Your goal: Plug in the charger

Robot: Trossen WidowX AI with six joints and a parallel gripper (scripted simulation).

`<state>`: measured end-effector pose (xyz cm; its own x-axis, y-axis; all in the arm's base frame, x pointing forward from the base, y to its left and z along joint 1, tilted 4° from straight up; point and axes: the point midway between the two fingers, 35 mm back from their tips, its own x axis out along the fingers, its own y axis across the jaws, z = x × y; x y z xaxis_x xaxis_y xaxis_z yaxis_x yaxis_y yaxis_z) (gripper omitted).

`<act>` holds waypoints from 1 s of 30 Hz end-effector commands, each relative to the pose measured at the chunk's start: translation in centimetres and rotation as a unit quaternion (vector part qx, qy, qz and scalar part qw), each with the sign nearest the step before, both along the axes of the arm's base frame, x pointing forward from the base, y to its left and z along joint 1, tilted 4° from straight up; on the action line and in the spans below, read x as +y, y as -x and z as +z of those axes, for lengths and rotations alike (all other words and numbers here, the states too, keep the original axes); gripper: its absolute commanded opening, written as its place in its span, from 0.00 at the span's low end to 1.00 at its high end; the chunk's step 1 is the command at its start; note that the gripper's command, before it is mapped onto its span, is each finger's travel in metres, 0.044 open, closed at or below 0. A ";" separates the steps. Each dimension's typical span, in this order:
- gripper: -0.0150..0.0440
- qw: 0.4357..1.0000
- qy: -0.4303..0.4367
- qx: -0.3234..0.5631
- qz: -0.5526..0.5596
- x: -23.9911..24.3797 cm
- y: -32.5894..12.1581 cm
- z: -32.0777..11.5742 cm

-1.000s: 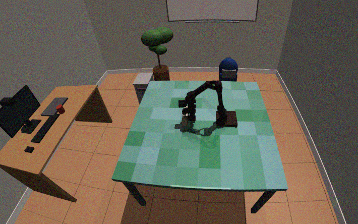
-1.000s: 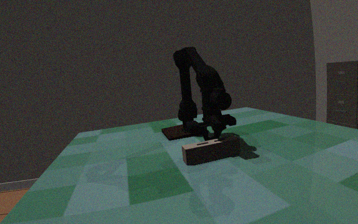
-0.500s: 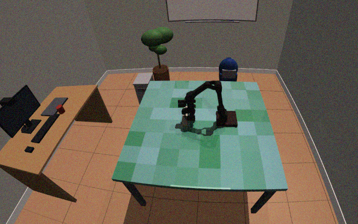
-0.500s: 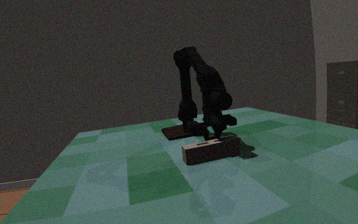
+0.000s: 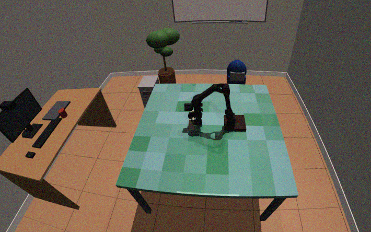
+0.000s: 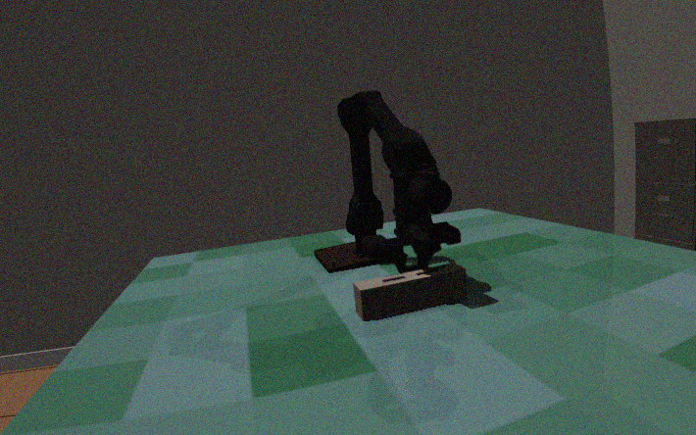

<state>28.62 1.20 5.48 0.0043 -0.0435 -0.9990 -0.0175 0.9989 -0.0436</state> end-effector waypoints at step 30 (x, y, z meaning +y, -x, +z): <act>0.25 1.000 -0.002 0.000 0.002 0.1 -0.8 0.1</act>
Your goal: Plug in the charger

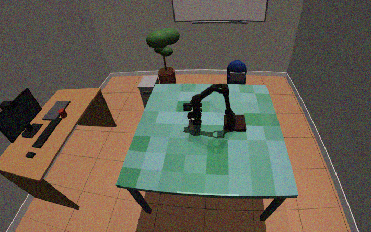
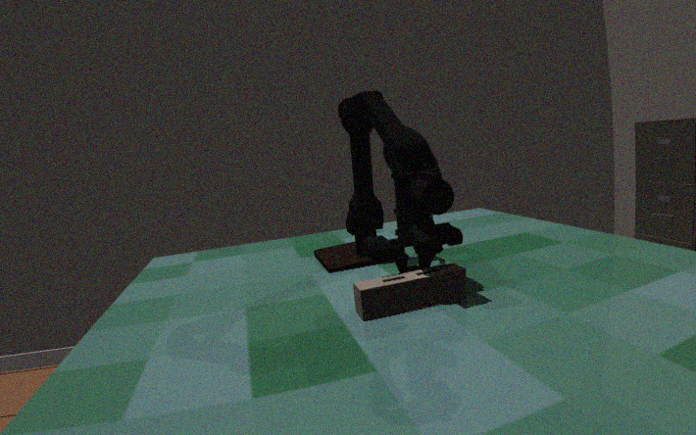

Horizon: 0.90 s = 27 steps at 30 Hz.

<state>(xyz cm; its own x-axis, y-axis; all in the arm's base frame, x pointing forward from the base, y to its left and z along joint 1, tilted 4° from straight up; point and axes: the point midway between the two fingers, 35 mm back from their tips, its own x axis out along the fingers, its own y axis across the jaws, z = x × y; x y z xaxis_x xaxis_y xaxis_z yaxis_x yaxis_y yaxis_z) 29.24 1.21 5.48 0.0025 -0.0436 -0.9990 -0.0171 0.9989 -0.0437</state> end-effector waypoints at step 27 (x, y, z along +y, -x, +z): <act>0.25 1.000 -0.002 -0.001 0.002 0.1 -1.1 0.2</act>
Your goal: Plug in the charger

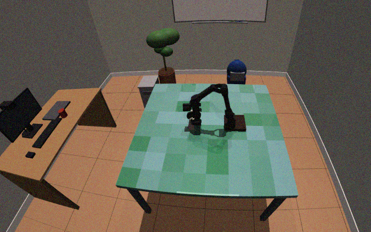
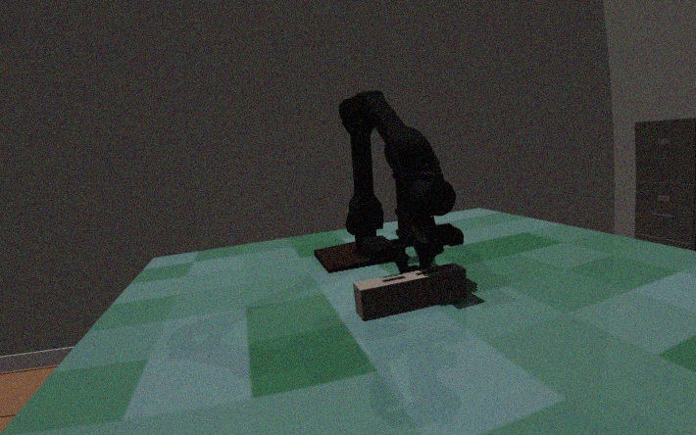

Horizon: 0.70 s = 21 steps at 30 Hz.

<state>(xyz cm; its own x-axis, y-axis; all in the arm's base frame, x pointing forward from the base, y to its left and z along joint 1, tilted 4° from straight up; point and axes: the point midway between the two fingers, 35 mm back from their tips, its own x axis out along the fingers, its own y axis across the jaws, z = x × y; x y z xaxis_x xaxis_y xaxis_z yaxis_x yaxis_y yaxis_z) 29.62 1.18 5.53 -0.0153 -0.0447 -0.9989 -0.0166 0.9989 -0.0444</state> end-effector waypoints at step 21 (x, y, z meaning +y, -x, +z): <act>0.25 1.000 -0.002 -0.010 0.002 0.1 -1.5 0.1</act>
<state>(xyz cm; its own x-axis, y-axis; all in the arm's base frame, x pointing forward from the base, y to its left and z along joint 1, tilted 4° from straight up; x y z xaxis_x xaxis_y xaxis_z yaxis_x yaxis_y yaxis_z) 30.10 1.19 5.58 -0.0249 -0.0449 -0.9987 -0.0178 0.9989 -0.0445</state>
